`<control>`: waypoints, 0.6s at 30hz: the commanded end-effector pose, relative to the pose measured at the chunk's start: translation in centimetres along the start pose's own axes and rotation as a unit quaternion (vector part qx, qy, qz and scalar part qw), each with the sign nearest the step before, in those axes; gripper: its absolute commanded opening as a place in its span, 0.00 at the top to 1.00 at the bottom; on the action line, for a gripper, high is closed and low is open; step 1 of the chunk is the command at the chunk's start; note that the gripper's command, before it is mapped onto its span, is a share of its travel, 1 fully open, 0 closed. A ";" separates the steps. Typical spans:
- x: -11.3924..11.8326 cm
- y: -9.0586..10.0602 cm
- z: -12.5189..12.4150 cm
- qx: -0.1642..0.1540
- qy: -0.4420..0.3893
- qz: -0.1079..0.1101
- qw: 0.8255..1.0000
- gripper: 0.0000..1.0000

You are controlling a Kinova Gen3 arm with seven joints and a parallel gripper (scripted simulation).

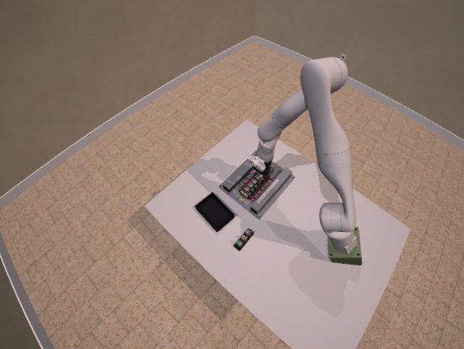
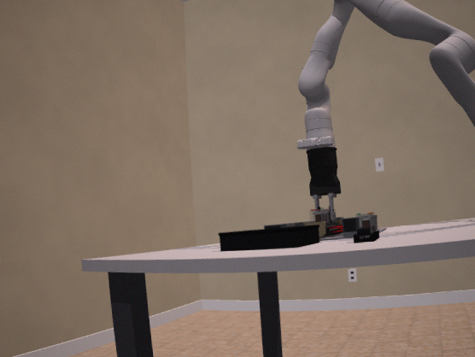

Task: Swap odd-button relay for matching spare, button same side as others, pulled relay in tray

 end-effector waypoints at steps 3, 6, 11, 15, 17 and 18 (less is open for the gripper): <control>0.0 0.3 0.1 -0.002 0.000 0.001 1.000 1.00; 0.0 0.3 0.0 -0.001 0.000 0.001 1.000 1.00; 0.0 0.5 0.0 -0.001 0.000 0.001 1.000 1.00; 0.0 0.6 0.0 -0.001 0.000 0.001 1.000 1.00; 0.0 0.7 0.0 -0.001 0.000 0.001 1.000 1.00; 0.0 0.8 0.0 -0.002 0.000 0.001 1.000 1.00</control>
Point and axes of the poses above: the point where the finger pads meet when closed, its own y axis back along the fingers, its own x axis across the jaws, z = x × y, the point moved 3 cm from there along y, back along the fingers, and after that the axes turned 8 degrees about -y, right-handed, at the moved point
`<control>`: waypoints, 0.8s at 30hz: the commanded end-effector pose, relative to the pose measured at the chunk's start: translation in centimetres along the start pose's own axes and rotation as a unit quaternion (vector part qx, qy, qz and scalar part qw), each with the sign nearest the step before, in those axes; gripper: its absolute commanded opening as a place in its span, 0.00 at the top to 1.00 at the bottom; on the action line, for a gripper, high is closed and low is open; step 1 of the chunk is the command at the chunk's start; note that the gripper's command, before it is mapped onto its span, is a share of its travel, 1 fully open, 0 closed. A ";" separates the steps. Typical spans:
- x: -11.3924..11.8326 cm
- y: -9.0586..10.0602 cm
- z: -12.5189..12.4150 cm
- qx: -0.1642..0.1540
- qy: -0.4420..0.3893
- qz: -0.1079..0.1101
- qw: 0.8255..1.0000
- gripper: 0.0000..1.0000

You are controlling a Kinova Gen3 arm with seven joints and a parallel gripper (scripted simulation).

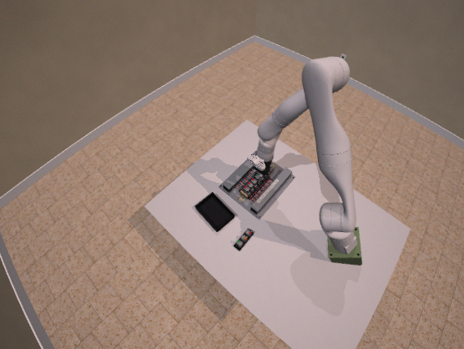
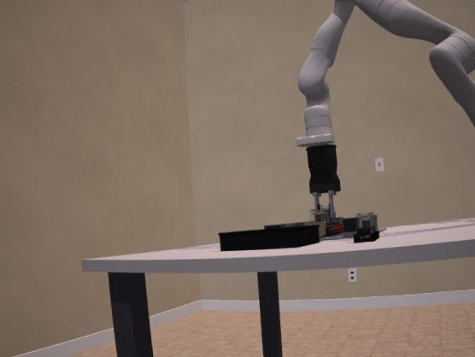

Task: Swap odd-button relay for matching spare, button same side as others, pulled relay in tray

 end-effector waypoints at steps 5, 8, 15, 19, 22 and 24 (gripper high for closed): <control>0.1 0.2 0.0 -0.001 0.000 0.001 1.000 1.00; 0.1 0.3 0.1 -0.001 0.000 0.001 1.000 1.00; 0.1 0.6 0.1 -0.001 -0.001 0.001 1.000 1.00; 0.1 0.7 0.1 -0.001 -0.001 0.001 1.000 1.00; 0.0 0.7 0.0 -0.001 0.000 0.001 1.000 1.00; 0.0 0.8 0.0 -0.001 0.000 0.001 1.000 1.00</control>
Point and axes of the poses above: the point where the finger pads meet when closed, its own y axis back along the fingers, its own x axis across the jaws, z = x × y, the point moved 3 cm from there along y, back along the fingers, and after that the axes turned 8 degrees about -y, right-handed, at the moved point
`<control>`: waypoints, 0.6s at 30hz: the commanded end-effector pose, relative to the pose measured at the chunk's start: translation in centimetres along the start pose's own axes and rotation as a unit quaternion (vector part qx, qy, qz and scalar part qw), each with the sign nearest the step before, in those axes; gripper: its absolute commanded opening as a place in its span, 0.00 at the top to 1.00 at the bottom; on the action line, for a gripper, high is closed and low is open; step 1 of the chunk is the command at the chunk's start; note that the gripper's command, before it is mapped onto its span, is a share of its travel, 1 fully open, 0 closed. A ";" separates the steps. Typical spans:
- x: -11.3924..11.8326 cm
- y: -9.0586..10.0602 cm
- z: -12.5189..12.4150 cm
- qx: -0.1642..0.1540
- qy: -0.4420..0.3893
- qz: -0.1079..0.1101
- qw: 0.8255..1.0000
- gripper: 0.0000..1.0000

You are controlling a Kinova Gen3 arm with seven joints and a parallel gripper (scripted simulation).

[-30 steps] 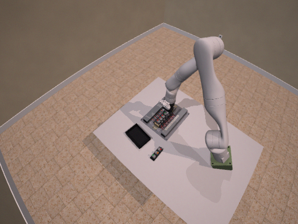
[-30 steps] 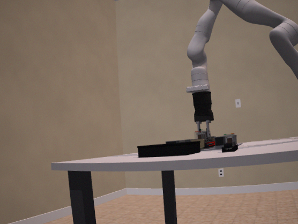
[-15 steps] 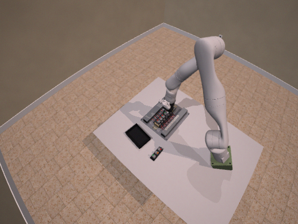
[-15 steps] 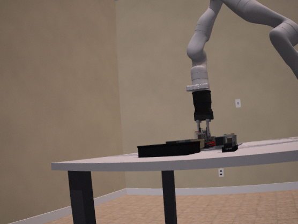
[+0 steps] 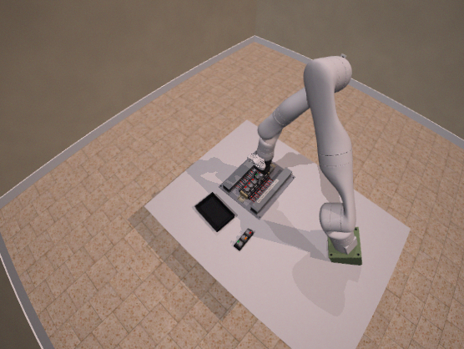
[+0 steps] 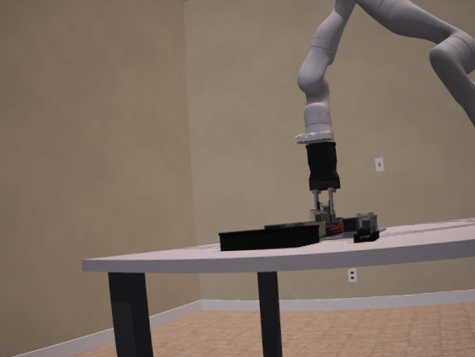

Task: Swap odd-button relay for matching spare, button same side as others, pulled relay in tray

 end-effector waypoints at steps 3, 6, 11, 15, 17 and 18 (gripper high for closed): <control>0.1 0.2 0.1 -0.001 -0.001 0.001 1.000 1.00; 0.1 0.4 0.1 -0.001 -0.001 0.001 1.000 1.00; 0.1 0.5 0.2 -0.002 -0.001 0.002 1.000 1.00; 0.1 0.6 0.1 -0.001 -0.001 0.001 1.000 1.00; 0.1 0.8 0.1 -0.001 -0.001 0.001 1.000 1.00; 0.1 0.8 0.1 -0.001 -0.001 0.001 1.000 1.00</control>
Point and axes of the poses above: the point where the finger pads meet when closed, its own y axis back along the fingers, its own x axis across the jaws, z = x × y, the point moved 3 cm from there along y, back along the fingers, and after that the axes turned 8 degrees about -y, right-handed, at the moved point
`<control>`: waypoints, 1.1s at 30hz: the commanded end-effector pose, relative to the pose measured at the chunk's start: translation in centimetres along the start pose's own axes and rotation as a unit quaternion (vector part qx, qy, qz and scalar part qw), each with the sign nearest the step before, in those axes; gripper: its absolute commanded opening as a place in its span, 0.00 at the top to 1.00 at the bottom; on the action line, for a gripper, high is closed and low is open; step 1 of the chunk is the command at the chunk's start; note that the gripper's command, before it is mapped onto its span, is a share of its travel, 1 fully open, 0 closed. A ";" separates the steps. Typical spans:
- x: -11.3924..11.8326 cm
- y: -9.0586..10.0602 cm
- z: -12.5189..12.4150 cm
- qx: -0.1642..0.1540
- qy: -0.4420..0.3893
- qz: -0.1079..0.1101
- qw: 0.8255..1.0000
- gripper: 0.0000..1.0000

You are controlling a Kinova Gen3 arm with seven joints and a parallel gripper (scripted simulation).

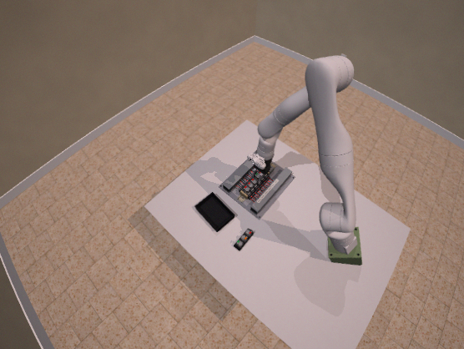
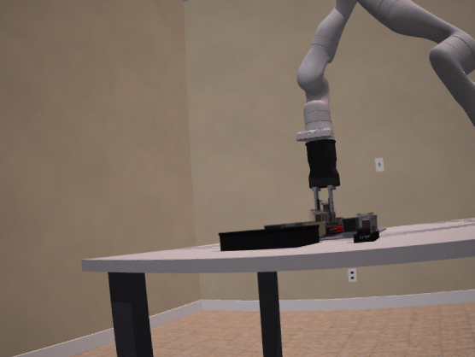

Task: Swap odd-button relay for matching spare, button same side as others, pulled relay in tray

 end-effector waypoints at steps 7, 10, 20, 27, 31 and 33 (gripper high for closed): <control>0.1 0.6 0.3 -0.002 -0.002 0.002 1.000 1.00; 0.1 0.7 0.3 -0.002 -0.002 0.002 1.000 1.00; 0.1 0.9 0.4 -0.002 -0.001 0.002 1.000 1.00; 0.2 1.1 0.5 -0.002 -0.002 0.002 1.000 1.00; 0.1 1.0 0.4 -0.002 -0.001 0.002 1.000 1.00; 0.1 1.0 0.4 -0.002 -0.001 0.002 1.000 1.00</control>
Point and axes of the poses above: the point where the finger pads meet when closed, its own y axis back along the fingers, its own x axis across the jaws, z = x × y, the point moved 3 cm from there along y, back along the fingers, and after that the axes turned 8 degrees about -y, right-handed, at the moved point
